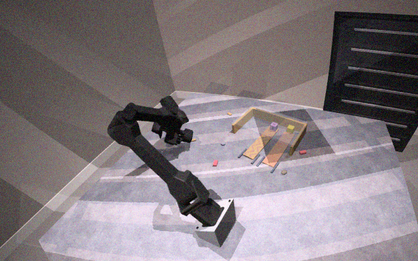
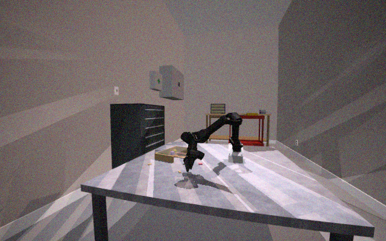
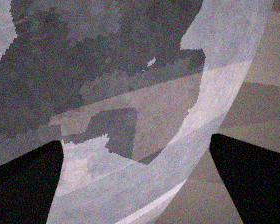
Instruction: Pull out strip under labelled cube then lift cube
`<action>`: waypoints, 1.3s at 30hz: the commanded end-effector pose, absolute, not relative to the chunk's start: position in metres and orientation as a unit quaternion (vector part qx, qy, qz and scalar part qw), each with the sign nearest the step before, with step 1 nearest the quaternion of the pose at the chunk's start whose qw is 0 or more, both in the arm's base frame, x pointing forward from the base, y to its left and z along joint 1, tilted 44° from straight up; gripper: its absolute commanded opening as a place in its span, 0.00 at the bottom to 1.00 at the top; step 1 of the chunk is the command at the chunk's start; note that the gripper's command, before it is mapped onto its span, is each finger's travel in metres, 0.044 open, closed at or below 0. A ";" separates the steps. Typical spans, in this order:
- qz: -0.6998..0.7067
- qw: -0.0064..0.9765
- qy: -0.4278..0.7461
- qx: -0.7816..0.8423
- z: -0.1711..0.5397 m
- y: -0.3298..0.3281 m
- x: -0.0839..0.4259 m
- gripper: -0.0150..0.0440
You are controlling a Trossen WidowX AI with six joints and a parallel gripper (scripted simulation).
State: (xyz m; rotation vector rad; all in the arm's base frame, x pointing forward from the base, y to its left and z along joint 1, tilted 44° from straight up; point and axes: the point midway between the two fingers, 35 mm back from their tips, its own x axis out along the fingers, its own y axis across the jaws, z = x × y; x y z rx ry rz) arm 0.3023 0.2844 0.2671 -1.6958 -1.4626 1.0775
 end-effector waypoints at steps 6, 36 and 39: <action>0.411 0.322 -0.557 -0.646 0.284 0.268 0.301 0.93; 0.350 0.922 0.150 -0.076 0.142 -0.002 0.352 0.93; 0.292 0.936 0.194 0.035 0.129 -0.027 0.343 0.93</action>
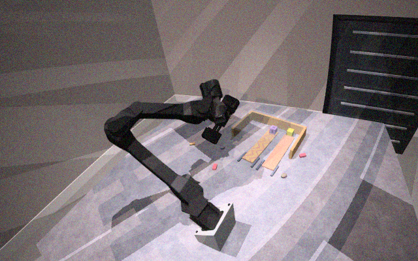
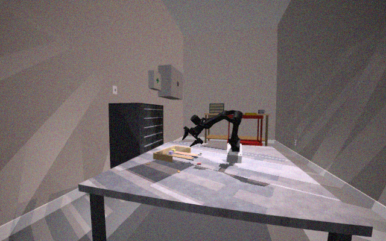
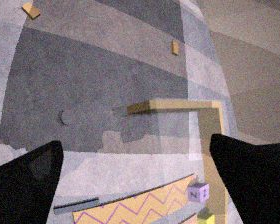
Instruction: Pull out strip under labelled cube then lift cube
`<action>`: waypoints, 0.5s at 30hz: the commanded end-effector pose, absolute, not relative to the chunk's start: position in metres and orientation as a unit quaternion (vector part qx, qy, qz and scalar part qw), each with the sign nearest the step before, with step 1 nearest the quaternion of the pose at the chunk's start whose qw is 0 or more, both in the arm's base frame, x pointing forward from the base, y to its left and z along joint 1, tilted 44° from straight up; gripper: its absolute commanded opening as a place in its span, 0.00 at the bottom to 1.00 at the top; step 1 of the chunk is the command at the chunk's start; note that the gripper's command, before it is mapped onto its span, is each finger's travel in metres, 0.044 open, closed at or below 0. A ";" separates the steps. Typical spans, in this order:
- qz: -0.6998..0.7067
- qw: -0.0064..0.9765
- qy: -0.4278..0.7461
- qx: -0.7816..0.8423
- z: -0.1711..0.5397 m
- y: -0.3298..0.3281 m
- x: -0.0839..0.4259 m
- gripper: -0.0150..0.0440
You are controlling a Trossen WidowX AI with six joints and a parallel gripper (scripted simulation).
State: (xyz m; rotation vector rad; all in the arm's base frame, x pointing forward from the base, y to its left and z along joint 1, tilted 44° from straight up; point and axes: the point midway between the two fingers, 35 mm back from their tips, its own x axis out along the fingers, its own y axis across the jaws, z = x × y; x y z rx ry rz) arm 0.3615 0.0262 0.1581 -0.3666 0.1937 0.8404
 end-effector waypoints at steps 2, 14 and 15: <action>0.251 0.937 0.217 0.109 0.121 -0.043 0.335 0.93; 0.104 0.892 0.255 0.359 0.093 -0.090 0.304 0.93; 0.104 0.892 0.255 0.359 0.093 -0.090 0.304 0.93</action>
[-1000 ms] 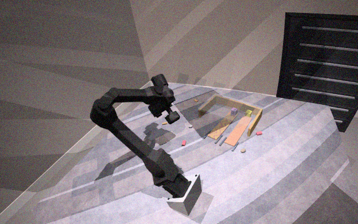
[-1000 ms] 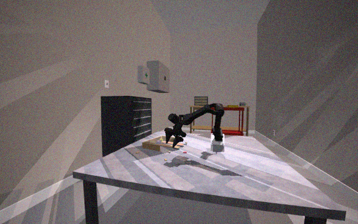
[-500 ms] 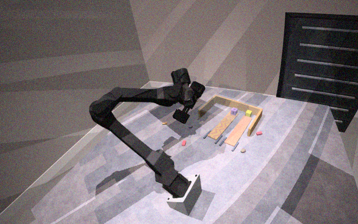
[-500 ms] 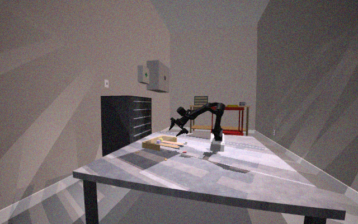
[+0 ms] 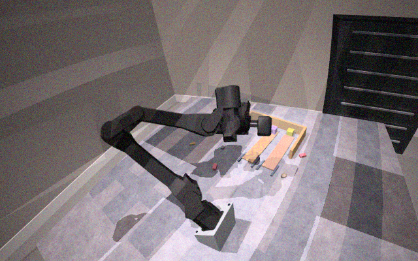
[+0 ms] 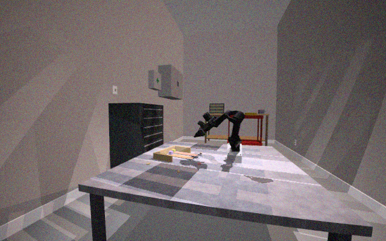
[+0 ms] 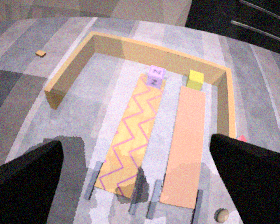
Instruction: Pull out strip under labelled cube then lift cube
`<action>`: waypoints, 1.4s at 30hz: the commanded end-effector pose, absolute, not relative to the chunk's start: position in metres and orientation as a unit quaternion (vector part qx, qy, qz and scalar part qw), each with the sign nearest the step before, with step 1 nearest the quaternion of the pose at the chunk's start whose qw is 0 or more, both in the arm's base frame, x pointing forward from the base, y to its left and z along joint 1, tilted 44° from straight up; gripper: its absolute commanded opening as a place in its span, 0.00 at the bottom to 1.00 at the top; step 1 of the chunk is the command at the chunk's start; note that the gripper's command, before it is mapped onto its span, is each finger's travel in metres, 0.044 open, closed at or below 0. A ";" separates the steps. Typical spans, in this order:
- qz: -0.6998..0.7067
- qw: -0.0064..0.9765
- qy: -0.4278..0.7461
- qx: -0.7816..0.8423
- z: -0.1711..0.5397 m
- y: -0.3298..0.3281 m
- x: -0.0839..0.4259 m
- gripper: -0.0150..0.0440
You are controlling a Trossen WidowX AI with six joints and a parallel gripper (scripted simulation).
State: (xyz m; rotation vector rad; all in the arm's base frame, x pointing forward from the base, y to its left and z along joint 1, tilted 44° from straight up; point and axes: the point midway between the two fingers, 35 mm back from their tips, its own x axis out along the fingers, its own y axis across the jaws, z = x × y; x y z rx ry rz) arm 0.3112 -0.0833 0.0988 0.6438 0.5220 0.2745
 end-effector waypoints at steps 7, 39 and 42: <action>0.104 0.892 0.255 0.359 0.093 -0.090 0.304 0.93; 0.155 0.716 0.568 0.375 0.046 -0.031 0.387 0.25; 0.165 0.667 0.628 0.366 0.039 -0.014 0.387 0.25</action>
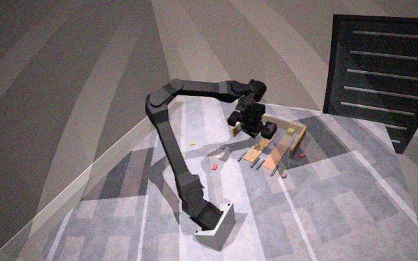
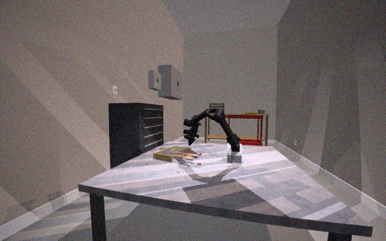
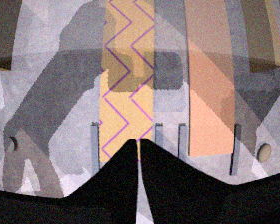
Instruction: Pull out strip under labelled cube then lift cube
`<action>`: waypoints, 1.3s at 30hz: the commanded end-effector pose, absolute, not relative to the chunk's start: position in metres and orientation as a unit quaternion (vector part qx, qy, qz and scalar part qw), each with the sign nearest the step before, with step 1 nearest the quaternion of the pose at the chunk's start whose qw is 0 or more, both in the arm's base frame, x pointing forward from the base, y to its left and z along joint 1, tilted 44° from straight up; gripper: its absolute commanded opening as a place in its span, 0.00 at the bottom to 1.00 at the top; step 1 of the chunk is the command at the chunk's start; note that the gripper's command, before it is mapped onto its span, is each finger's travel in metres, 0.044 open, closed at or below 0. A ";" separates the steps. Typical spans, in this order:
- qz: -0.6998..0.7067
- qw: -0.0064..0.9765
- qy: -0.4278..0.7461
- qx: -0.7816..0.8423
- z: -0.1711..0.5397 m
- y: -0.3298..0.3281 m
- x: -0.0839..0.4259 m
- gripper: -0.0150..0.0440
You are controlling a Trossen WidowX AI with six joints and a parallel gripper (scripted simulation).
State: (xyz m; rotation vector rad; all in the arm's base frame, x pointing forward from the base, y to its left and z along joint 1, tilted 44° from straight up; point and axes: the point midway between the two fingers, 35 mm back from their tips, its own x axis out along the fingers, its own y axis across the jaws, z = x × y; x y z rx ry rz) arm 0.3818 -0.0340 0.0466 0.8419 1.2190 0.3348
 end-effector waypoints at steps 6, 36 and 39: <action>0.172 0.634 0.664 0.358 0.035 -0.002 0.382 0.25; 0.171 0.634 0.664 0.358 0.004 0.028 0.386 0.25; 0.172 0.634 0.664 0.358 0.000 0.031 0.386 0.25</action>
